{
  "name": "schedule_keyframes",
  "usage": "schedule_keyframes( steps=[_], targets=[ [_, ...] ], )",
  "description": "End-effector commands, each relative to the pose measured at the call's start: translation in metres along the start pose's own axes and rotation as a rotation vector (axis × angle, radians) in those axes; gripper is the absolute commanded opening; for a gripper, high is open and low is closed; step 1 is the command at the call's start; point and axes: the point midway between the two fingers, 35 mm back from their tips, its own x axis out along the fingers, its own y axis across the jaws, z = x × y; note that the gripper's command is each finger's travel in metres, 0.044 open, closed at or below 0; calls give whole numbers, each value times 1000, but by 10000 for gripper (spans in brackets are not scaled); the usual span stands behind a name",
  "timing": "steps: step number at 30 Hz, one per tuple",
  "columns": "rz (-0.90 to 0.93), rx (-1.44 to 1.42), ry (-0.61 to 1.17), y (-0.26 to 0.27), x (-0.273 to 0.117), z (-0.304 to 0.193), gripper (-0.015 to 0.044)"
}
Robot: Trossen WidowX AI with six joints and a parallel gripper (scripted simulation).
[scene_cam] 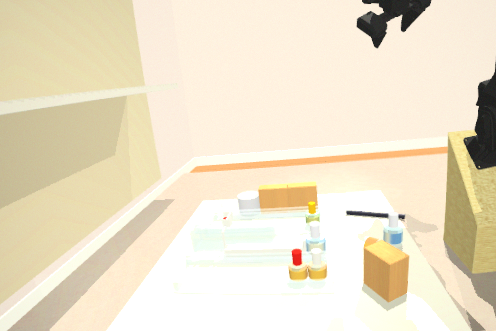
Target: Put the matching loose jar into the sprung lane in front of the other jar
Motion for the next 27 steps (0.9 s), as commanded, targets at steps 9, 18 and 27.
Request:
schedule_keyframes(
  steps=[9, 18, 27],
  targets=[
    [400, -561, 173, 179, 55, -103, 440],
    [719, -919, 366, 248, 61, -247, 440],
    [771, -967, 403, 256, 55, -278, 440]
  ],
)
